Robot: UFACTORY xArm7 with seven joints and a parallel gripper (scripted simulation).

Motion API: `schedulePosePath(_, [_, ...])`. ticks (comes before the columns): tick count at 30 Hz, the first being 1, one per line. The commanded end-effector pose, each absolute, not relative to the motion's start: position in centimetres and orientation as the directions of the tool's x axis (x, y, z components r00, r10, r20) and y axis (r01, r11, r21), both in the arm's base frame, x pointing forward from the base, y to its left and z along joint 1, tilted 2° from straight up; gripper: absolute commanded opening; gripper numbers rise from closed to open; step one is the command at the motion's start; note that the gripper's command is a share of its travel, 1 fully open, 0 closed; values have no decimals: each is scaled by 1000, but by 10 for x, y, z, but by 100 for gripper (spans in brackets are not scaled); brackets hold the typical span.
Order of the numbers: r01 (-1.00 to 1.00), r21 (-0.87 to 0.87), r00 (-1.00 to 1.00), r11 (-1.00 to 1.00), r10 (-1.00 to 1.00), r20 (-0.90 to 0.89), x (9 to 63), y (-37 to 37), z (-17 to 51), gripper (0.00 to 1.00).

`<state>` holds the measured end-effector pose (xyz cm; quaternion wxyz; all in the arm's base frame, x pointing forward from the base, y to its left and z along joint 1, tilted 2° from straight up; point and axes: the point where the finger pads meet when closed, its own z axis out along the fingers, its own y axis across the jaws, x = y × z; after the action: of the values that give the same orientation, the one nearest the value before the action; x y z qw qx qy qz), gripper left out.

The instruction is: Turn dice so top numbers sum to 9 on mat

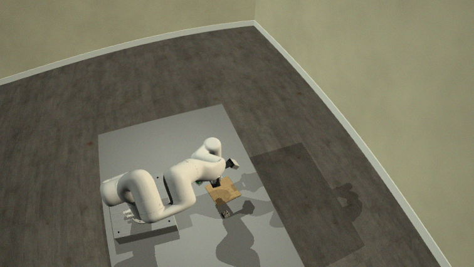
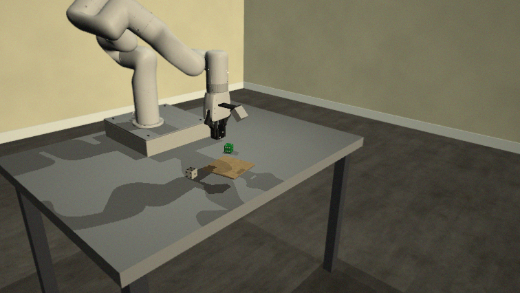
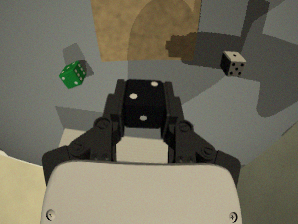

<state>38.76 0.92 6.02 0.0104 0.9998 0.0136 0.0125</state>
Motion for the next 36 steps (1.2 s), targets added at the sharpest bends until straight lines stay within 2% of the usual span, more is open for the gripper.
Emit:
schedulePosePath(1, [24, 22, 999, -999, 24, 26, 389, 9, 61, 27])
schedulePosePath(18, [24, 22, 999, -999, 24, 26, 389, 9, 48, 27])
schedulePosePath(36, [24, 22, 999, -999, 24, 26, 392, 8, -22, 27])
